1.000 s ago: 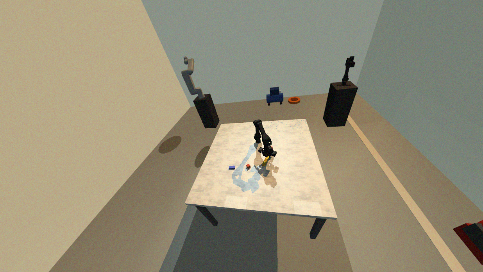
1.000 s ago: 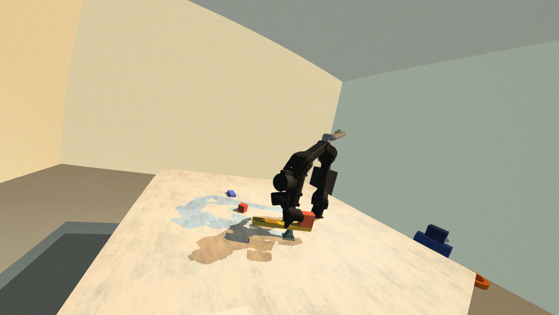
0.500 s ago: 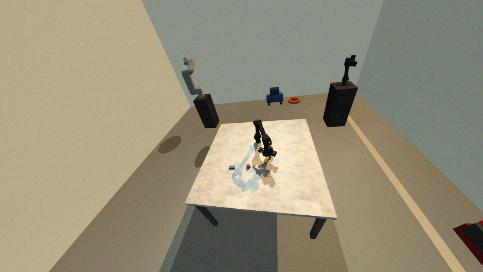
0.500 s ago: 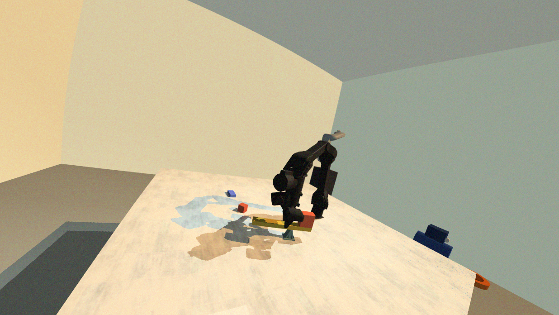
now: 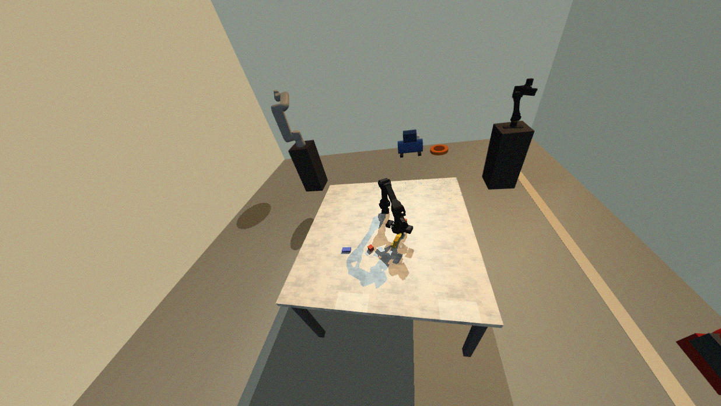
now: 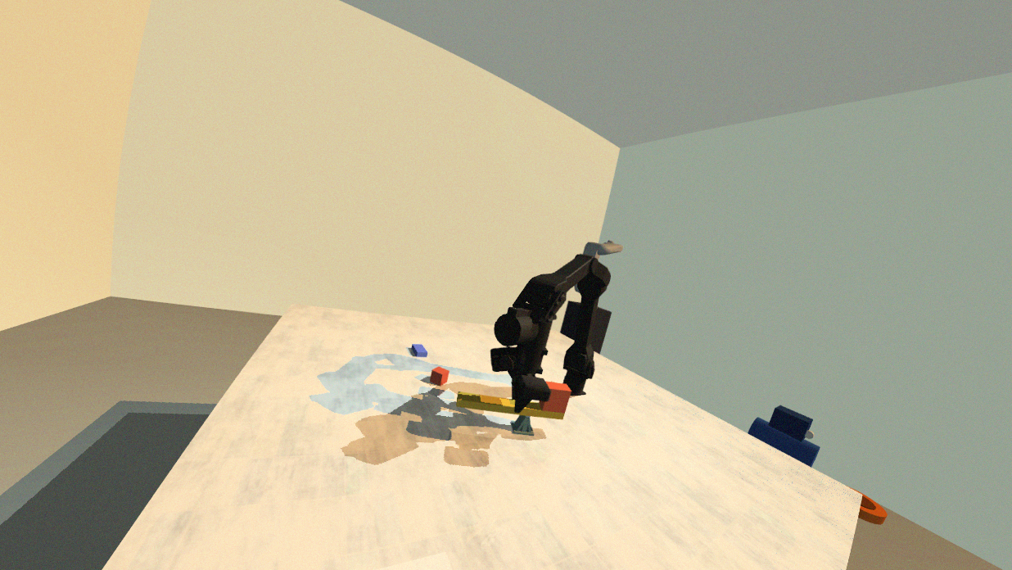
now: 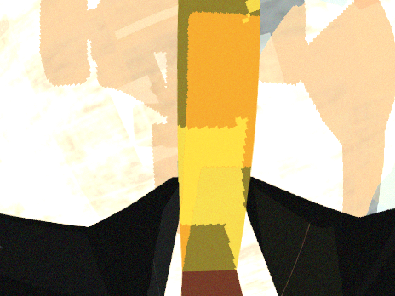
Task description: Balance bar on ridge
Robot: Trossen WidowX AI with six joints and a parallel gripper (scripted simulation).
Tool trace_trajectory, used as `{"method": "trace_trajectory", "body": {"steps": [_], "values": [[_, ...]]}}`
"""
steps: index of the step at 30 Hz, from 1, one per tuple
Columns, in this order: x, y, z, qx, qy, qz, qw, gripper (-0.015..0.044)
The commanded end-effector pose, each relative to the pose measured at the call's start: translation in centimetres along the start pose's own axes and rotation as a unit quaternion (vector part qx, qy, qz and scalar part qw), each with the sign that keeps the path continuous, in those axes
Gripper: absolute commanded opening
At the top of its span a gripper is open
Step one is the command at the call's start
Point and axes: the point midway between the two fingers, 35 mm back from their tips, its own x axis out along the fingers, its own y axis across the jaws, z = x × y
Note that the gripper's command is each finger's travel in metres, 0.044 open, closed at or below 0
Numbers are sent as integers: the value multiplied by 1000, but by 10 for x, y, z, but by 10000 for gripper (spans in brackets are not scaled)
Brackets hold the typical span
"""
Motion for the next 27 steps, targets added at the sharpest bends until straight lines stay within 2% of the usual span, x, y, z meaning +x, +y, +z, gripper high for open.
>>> {"method": "trace_trajectory", "body": {"steps": [1, 12, 18, 27], "values": [[0, 0, 0, 0, 0, 0, 1000, 0], [0, 0, 0, 0, 0, 0, 1000, 0], [0, 0, 0, 0, 0, 0, 1000, 157], [0, 0, 0, 0, 0, 0, 1000, 167]]}}
